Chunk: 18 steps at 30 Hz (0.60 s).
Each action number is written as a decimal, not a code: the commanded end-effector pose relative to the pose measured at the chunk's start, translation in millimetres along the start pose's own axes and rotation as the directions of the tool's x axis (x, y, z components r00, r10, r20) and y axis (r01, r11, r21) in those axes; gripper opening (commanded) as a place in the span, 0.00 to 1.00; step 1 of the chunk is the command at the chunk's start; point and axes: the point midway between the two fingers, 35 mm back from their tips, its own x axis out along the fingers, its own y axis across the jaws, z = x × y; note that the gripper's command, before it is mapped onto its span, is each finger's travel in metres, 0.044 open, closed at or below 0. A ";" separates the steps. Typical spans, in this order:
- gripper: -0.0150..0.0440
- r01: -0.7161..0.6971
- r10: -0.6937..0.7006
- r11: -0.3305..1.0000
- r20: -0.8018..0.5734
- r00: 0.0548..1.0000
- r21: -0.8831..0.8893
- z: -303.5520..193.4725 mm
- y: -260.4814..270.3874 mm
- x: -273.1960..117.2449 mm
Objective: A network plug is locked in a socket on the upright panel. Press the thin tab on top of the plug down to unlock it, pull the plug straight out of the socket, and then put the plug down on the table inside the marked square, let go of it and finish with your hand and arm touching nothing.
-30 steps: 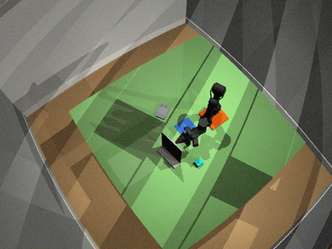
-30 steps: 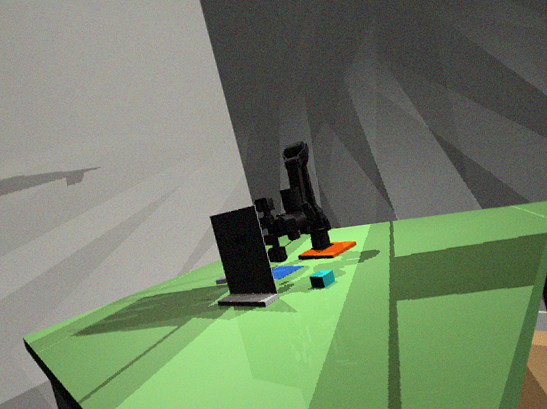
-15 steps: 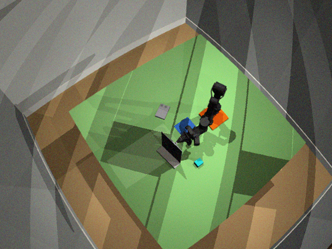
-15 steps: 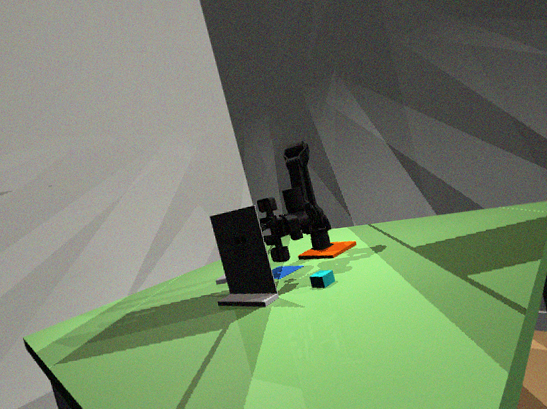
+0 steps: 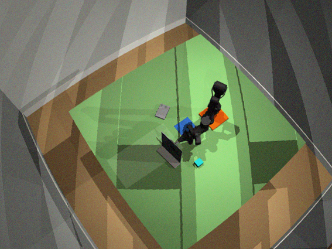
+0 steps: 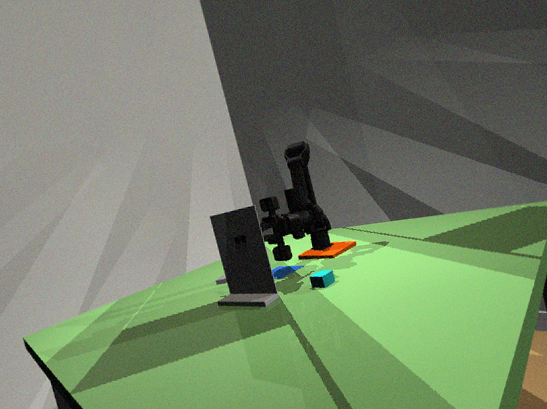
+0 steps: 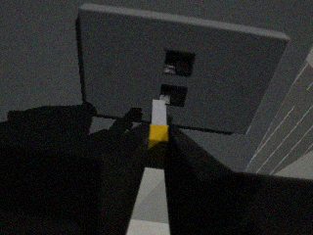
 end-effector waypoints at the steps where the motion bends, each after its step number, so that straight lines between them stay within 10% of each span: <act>1: 0.25 0.009 -0.009 1.000 -0.003 1.000 0.002 -1.2 -3.1 -3.2; 18: 0.25 0.008 -0.008 1.000 -0.003 1.000 0.002 -3.0 -2.8 -15.1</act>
